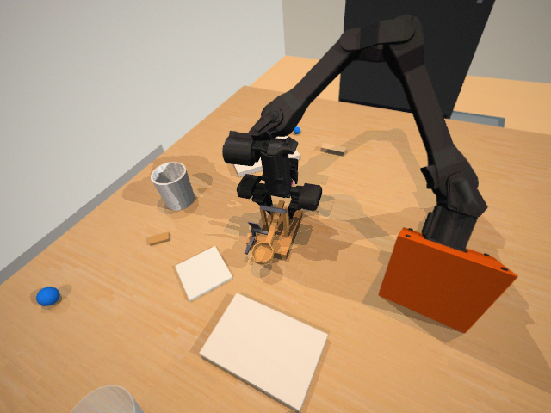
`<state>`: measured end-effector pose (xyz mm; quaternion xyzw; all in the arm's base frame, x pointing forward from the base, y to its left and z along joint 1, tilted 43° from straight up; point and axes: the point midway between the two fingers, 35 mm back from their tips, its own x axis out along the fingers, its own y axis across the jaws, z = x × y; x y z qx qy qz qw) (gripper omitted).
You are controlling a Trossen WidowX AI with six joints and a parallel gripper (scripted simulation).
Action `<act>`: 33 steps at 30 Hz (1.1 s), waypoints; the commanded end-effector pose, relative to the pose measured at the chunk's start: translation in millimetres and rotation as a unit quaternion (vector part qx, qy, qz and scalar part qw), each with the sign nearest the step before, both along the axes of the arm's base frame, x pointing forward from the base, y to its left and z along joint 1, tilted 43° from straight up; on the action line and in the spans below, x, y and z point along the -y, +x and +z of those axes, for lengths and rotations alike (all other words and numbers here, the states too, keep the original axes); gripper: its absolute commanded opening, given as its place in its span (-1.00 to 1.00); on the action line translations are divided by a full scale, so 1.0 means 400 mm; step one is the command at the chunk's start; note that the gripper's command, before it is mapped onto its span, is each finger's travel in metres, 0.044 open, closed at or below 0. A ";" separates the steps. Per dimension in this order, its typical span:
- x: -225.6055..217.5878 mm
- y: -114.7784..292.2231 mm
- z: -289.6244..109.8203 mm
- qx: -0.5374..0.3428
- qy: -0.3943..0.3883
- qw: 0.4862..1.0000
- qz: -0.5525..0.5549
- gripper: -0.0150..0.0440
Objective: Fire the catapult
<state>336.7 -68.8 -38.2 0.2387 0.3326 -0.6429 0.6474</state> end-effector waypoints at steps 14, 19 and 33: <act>-0.153 0.011 0.163 -0.001 0.002 1.000 0.000 1.00; -0.151 0.013 0.157 -0.001 0.001 1.000 0.006 1.00; -0.084 0.002 0.091 0.001 0.000 1.000 0.008 1.00</act>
